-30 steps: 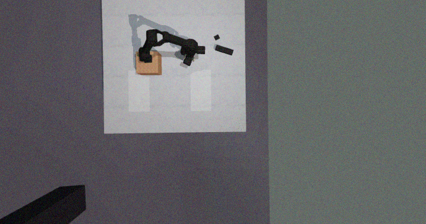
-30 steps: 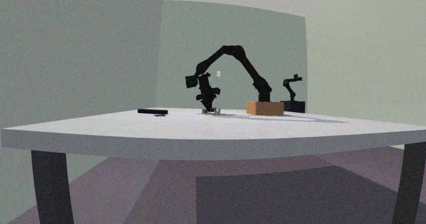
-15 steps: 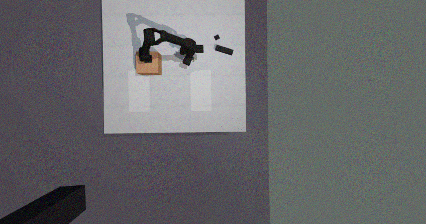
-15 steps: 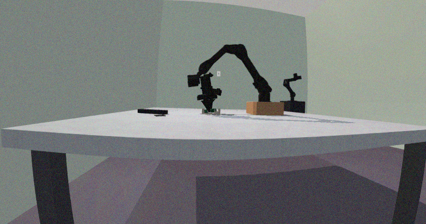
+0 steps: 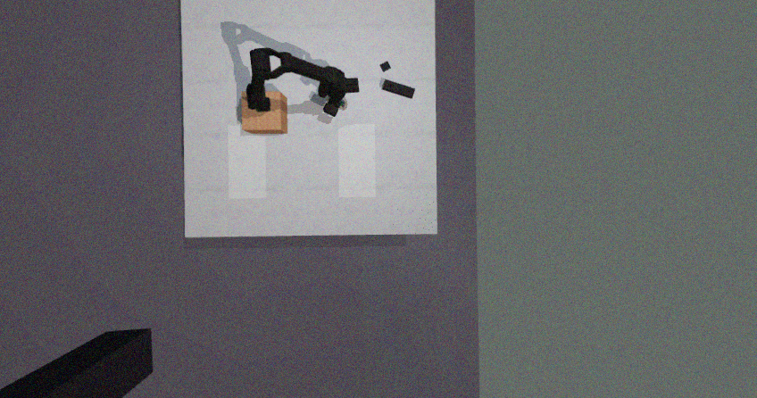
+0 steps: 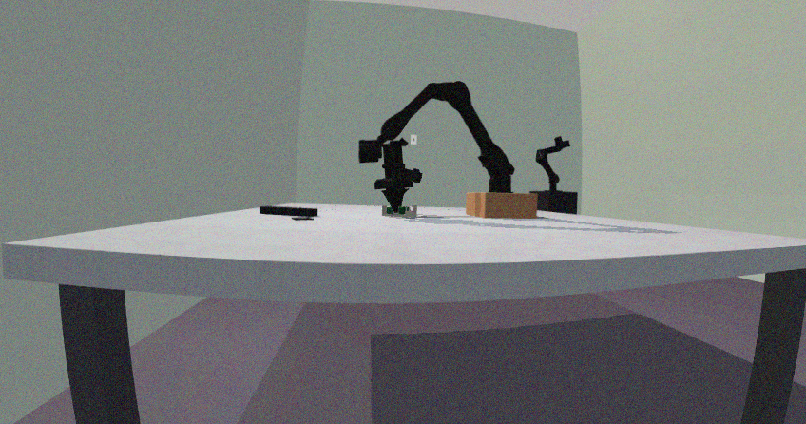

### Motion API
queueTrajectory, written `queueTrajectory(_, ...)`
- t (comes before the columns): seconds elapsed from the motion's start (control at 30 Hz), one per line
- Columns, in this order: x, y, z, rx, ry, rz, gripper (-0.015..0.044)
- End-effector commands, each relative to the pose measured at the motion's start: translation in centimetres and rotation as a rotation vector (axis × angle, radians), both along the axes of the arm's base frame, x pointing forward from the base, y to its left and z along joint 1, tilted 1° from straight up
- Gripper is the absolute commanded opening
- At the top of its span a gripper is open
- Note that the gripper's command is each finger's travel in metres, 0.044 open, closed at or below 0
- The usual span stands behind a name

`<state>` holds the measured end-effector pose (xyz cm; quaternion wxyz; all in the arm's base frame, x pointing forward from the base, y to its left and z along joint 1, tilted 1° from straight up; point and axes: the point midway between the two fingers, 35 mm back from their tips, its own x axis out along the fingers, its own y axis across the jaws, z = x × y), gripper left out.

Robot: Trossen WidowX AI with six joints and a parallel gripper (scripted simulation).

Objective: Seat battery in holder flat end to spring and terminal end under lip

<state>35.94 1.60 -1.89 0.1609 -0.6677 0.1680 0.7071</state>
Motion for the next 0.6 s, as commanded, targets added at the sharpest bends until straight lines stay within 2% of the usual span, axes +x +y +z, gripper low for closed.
queueTrajectory(0.0,0.01,-0.20,-0.09,-0.018,-0.025,-0.009,0.0069)
queueTrajectory(0.57,-0.73,0.14,-0.15,-0.021,-0.049,-0.011,0.0069)
